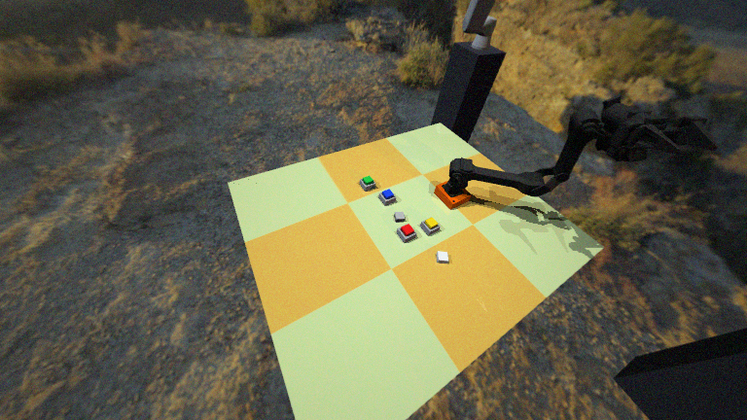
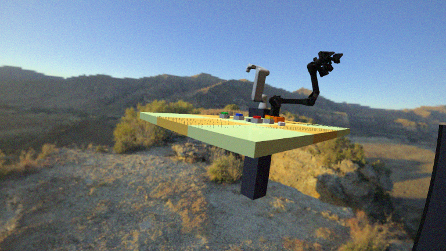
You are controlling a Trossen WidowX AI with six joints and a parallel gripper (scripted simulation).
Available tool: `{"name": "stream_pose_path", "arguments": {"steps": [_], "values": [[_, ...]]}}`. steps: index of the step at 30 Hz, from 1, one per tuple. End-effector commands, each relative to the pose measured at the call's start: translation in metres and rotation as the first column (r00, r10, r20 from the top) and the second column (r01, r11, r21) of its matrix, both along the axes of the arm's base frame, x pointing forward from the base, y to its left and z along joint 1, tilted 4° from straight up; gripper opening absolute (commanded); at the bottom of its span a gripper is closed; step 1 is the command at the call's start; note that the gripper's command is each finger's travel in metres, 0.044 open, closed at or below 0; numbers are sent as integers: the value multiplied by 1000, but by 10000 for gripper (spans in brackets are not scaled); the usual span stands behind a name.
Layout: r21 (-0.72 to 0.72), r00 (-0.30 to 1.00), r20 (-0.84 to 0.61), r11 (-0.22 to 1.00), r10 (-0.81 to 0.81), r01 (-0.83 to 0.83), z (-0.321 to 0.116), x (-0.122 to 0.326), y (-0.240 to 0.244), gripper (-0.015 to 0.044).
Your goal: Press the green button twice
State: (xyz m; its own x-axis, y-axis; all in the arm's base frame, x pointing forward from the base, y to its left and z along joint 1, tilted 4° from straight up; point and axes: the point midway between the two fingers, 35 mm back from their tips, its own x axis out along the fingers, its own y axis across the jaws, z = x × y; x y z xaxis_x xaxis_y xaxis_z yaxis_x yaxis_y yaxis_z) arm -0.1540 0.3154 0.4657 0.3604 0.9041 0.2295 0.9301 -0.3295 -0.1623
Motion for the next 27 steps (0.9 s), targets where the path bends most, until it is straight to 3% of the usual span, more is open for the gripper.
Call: {"name": "stream_pose_path", "arguments": {"steps": [1,4,9,15,21,27], "values": [[14,1000,-7,1000,8,-8,4,1,-3,400],[215,988,-124,975,93,-64,59,29,-43,400],[396,959,-234,917,158,-55,103,66,-80,400],[649,890,-368,760,270,38,153,138,-150,400],[808,810,-453,557,373,195,174,215,-223,400],[861,725,-507,324,466,393,166,295,-296,400]]}}
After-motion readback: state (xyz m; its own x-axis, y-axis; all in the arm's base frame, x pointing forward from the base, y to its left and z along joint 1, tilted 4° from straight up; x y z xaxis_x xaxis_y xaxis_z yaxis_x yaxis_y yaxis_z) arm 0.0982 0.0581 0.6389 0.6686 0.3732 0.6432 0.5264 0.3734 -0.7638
